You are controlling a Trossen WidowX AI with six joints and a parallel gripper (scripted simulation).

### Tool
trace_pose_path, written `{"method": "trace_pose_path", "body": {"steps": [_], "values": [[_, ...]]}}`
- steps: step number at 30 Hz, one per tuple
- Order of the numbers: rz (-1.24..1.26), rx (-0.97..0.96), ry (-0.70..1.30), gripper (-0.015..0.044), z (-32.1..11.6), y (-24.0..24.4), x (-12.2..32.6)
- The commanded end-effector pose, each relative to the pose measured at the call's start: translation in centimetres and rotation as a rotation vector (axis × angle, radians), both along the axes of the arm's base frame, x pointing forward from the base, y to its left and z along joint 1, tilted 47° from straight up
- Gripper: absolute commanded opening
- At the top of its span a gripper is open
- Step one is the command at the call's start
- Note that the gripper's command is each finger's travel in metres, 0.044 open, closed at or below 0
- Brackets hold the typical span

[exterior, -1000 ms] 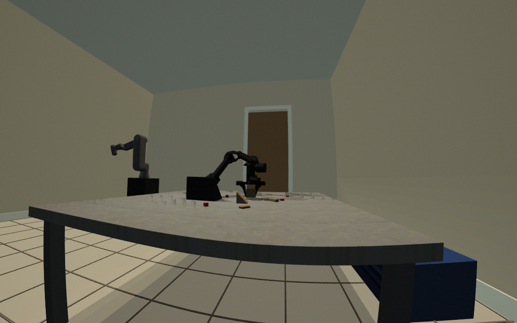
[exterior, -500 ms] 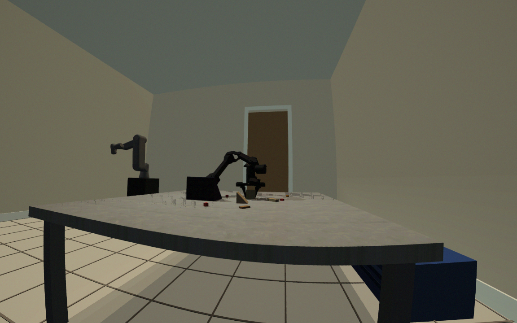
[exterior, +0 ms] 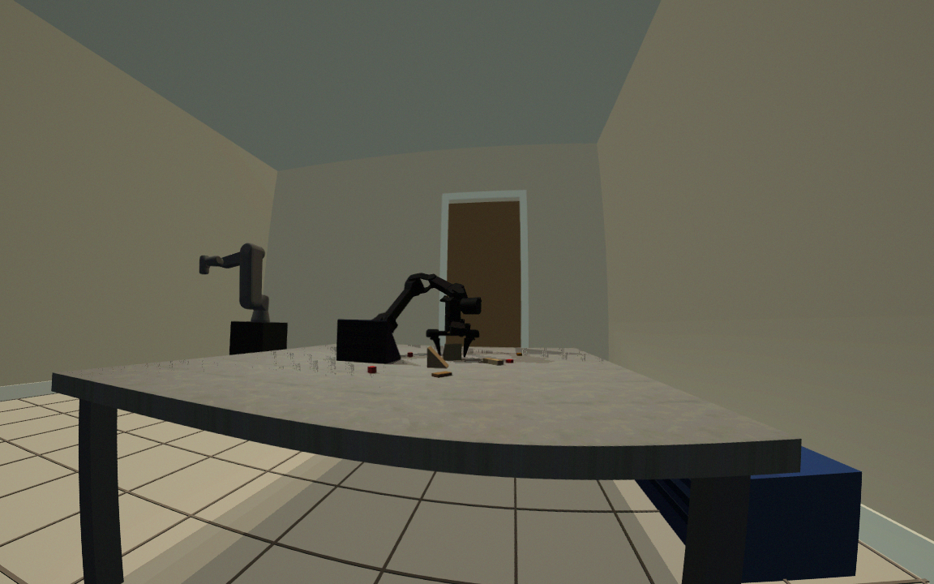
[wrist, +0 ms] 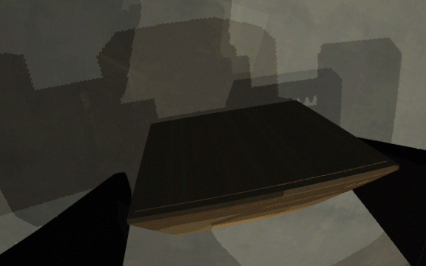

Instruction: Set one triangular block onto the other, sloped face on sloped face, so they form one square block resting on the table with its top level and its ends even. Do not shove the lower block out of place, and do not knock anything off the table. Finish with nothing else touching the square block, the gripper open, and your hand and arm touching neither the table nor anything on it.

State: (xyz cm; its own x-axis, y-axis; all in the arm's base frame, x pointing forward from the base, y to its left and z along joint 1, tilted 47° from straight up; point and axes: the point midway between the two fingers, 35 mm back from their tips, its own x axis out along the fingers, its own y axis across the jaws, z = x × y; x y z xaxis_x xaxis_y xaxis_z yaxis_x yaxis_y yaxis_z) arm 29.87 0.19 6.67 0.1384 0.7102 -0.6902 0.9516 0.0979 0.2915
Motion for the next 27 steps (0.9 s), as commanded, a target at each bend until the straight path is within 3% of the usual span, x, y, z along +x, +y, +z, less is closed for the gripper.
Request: {"method": "trace_pose_path", "body": {"steps": [1,8,18,27], "values": [[0.000,0.000,-0.001,0.0440,0.0,0.0,0.0],[0.000,-0.002,0.001,0.0440,4.1,-4.3,-0.8],[-0.009,0.003,-0.001,0.0440,3.9,-4.3,-0.6],[-0.019,0.121,0.040,0.0440,5.2,-8.3,-0.9]]}}
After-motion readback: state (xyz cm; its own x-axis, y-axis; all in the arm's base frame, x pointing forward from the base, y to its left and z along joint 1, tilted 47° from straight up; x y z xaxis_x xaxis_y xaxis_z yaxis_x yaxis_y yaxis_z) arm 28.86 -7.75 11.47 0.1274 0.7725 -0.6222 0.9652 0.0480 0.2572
